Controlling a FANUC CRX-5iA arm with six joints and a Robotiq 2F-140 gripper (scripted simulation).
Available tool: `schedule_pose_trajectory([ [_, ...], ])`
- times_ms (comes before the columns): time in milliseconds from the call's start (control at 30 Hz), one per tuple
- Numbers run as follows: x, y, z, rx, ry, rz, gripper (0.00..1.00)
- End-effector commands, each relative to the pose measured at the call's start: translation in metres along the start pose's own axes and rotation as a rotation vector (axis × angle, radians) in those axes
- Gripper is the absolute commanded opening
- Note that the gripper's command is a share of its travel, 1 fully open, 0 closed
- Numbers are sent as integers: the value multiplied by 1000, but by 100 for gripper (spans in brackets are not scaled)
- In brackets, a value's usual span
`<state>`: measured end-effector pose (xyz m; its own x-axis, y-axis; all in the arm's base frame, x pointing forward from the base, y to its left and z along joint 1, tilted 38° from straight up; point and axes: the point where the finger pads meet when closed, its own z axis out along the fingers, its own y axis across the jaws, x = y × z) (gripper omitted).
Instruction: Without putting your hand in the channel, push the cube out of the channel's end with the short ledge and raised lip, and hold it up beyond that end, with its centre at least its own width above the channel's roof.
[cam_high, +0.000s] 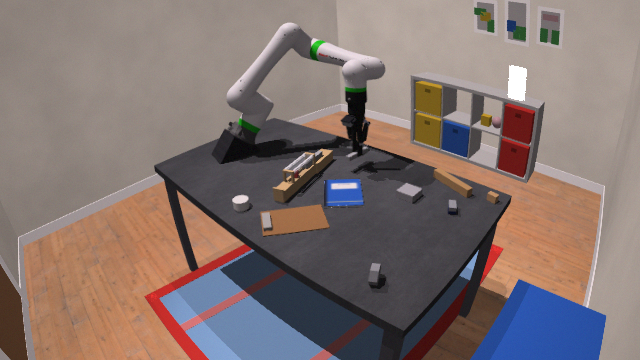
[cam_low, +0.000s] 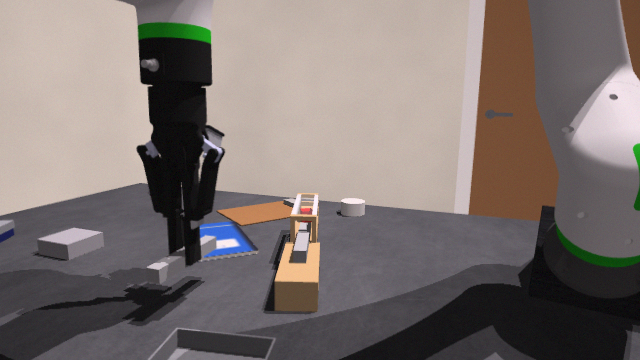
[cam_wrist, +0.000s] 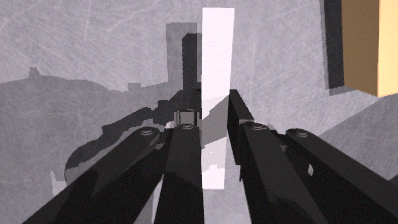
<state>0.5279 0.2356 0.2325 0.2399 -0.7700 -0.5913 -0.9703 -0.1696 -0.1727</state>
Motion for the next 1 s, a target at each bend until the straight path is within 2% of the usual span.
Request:
schedule_pose_trajectory([
  [0, 0, -1, -46, 0, -1, 0, 10],
  [200, 0, -1, -61, 0, -1, 0, 10],
  [967, 0, -1, -61, 0, -1, 0, 10],
])
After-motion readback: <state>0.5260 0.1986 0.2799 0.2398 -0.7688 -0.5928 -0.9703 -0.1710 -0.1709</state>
